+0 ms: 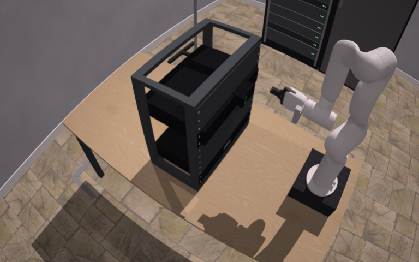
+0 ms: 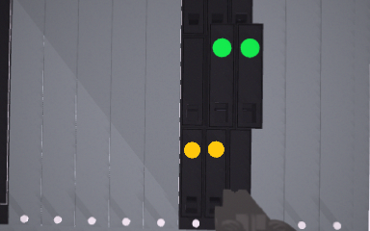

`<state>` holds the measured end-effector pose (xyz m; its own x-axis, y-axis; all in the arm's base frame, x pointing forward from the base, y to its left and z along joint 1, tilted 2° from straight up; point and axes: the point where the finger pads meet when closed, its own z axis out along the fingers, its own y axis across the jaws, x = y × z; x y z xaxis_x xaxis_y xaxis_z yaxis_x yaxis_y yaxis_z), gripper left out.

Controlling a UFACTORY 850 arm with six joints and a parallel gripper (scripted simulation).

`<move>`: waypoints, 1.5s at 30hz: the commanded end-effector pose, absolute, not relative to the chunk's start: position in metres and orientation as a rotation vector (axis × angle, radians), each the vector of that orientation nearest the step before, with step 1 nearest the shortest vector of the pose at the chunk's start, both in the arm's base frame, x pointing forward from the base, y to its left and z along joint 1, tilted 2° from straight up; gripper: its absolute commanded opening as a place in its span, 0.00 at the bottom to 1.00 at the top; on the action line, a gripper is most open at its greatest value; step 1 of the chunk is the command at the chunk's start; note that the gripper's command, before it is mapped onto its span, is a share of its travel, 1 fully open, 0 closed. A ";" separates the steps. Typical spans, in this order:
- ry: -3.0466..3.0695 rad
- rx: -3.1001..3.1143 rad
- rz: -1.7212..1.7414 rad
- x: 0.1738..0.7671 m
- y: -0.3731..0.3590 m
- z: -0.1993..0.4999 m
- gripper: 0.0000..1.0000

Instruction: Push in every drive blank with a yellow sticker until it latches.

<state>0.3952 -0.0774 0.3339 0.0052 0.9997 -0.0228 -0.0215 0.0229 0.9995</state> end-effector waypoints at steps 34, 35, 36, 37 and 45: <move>1.206 1.179 1.208 0.342 -0.080 0.333 0.00; 1.206 1.179 1.208 0.342 -0.080 0.333 0.00; 1.206 1.179 1.208 0.342 -0.080 0.333 0.00; 1.206 1.179 1.208 0.342 -0.080 0.333 0.00; 1.206 1.179 1.208 0.342 -0.080 0.333 0.00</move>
<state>0.3798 -0.0766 0.3331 0.0063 0.9997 -0.0226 -0.0220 0.0227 0.9995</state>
